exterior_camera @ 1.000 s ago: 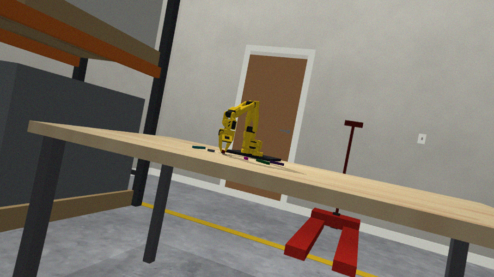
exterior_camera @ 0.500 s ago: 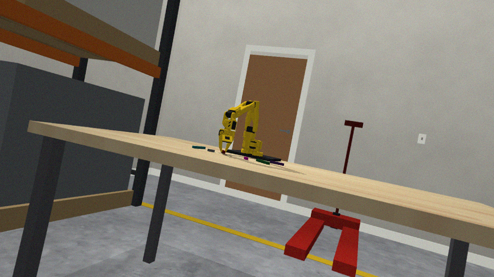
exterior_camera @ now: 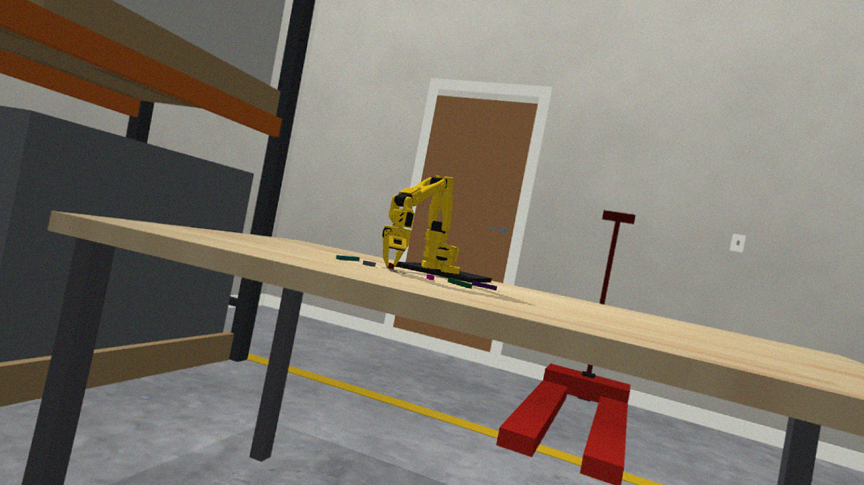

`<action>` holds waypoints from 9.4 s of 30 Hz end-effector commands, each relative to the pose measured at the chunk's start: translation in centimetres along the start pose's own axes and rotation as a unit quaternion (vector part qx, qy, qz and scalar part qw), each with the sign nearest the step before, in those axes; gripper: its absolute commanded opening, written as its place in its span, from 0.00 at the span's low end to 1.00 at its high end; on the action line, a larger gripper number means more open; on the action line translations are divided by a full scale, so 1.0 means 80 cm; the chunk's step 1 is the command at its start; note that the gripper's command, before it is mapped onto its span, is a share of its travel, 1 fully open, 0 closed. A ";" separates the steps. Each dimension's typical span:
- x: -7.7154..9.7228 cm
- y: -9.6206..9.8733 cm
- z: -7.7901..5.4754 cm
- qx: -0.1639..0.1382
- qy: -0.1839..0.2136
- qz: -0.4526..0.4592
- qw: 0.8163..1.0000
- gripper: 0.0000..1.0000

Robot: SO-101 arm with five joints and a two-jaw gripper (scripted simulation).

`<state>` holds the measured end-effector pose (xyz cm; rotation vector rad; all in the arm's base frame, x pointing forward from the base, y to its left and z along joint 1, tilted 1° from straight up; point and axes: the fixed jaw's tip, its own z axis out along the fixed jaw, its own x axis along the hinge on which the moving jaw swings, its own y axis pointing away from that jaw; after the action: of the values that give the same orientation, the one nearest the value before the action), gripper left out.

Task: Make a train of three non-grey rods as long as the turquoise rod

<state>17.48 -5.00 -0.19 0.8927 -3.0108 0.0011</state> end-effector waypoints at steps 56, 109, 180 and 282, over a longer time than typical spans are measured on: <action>0.006 0.005 0.004 -0.008 0.006 0.002 1.000 0.00; 0.007 0.000 0.002 -0.003 0.002 0.002 1.000 0.00; 0.005 -0.002 -0.001 0.001 -0.002 0.002 1.000 0.00; 0.003 0.005 -0.007 0.006 -0.006 0.002 1.000 0.17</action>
<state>17.25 -5.01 0.18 0.8929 -3.0265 0.0173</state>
